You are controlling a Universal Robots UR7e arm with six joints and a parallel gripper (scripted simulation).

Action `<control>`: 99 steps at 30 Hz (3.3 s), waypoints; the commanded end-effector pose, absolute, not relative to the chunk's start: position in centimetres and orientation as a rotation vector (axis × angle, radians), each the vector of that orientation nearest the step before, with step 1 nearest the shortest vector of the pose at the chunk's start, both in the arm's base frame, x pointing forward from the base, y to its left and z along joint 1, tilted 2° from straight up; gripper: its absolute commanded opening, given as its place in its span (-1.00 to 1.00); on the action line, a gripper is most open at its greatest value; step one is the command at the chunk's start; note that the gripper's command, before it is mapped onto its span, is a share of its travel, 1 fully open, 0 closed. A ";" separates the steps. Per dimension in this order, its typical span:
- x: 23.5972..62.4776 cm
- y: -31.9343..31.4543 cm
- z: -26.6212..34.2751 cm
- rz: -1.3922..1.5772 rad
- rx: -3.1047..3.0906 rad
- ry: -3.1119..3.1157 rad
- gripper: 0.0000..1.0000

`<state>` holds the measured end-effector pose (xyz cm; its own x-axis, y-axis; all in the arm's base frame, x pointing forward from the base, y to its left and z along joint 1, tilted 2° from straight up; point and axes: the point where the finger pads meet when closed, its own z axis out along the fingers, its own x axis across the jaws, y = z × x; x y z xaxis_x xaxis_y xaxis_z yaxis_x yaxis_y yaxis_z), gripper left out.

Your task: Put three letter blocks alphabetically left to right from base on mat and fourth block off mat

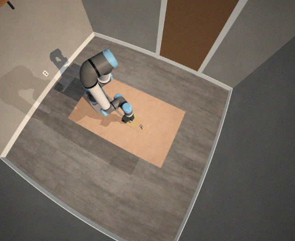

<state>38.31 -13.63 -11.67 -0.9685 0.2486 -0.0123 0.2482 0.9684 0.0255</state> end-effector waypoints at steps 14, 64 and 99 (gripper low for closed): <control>38.4 -13.5 -17.5 0.037 0.391 3.101 -0.01; 38.4 -13.5 -19.0 0.037 0.391 3.101 -0.01; 38.5 -13.6 -19.0 0.037 0.391 3.101 -0.01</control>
